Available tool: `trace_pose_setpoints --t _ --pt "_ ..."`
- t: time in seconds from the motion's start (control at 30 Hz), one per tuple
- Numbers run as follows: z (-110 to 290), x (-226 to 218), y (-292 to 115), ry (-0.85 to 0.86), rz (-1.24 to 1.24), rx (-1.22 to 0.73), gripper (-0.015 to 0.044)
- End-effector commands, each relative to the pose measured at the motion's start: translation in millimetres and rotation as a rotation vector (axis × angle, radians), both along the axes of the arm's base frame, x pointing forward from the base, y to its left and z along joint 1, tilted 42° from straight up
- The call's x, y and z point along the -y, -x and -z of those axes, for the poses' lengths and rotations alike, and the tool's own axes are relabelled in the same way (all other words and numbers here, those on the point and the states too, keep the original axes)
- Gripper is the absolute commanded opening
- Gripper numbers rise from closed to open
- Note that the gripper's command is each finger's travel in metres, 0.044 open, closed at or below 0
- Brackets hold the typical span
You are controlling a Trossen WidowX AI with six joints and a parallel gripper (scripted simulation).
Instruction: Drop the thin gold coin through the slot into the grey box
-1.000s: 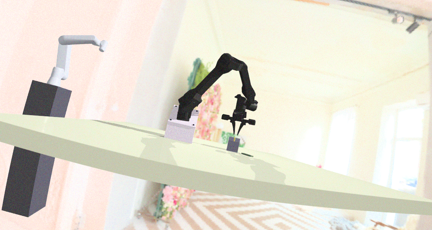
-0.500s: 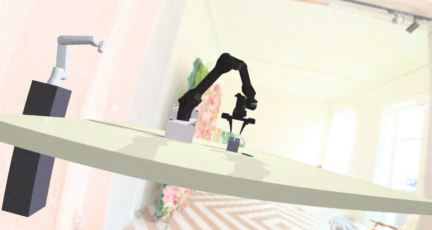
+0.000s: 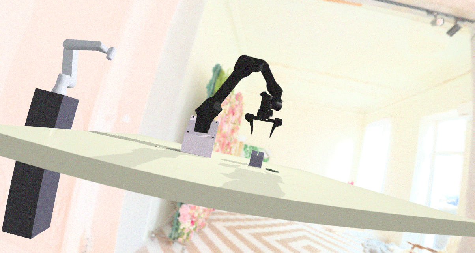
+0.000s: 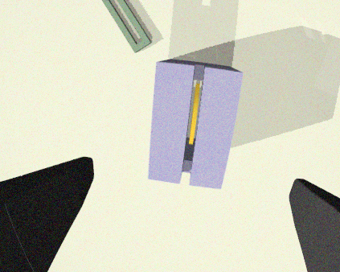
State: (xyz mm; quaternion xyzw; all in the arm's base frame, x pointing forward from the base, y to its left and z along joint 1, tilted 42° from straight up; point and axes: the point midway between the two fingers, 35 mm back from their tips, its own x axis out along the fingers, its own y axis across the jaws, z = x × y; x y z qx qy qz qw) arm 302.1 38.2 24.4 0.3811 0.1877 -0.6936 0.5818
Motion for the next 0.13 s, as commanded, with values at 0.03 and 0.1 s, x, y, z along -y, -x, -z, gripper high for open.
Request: trace_pose_setpoints --t 0.03,0.1 --pt "0.5 0.5 0.3 -0.003 0.013 -0.001 0.0440" --pt "0.5 0.5 0.3 -0.003 0.013 -0.001 0.0440"
